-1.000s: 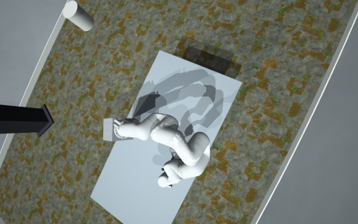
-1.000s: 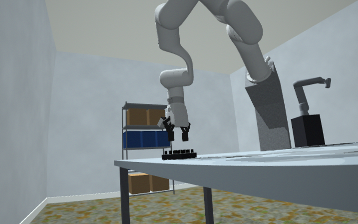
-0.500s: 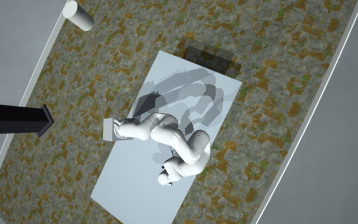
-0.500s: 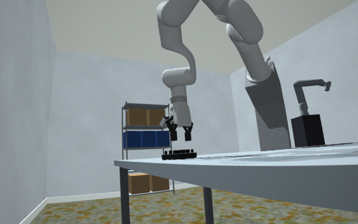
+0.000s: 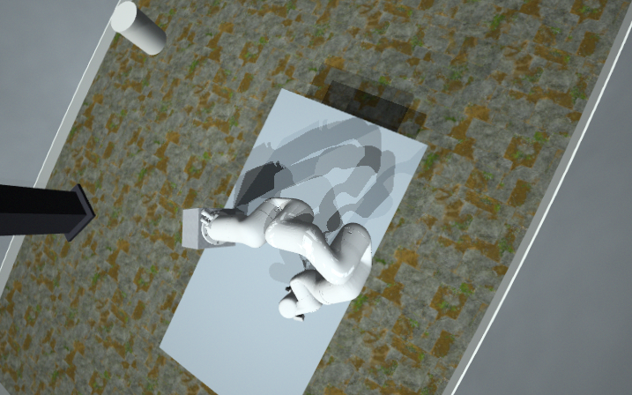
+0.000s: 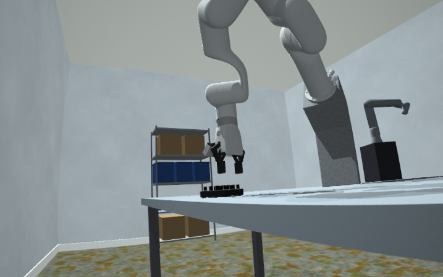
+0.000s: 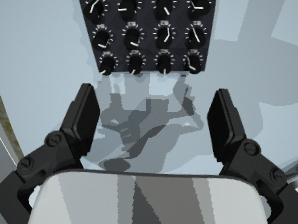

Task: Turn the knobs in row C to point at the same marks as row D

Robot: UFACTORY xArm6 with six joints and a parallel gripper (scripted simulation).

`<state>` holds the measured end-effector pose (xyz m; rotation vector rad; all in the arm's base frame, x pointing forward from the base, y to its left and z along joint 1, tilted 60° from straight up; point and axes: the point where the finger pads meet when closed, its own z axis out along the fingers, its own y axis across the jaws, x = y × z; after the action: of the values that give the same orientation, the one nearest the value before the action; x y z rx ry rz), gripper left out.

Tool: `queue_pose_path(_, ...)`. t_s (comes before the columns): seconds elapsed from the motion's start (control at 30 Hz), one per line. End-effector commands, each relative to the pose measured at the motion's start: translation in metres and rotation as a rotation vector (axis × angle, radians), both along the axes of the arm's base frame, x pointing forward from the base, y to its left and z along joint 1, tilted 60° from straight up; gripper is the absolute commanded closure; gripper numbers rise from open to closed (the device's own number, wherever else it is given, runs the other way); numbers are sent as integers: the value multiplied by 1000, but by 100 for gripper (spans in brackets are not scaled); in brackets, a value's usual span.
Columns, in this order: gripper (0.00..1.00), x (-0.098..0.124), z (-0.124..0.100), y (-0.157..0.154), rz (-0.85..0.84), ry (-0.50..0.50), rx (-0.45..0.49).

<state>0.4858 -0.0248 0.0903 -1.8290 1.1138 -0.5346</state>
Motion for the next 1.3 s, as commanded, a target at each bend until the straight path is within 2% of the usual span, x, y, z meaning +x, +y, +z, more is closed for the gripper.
queue_pose_path(0.0, 0, -3, 1, 5, -2, -1, -1)
queue_pose_path(1.27, 0, -6, 1, 8, -2, -1, -1)
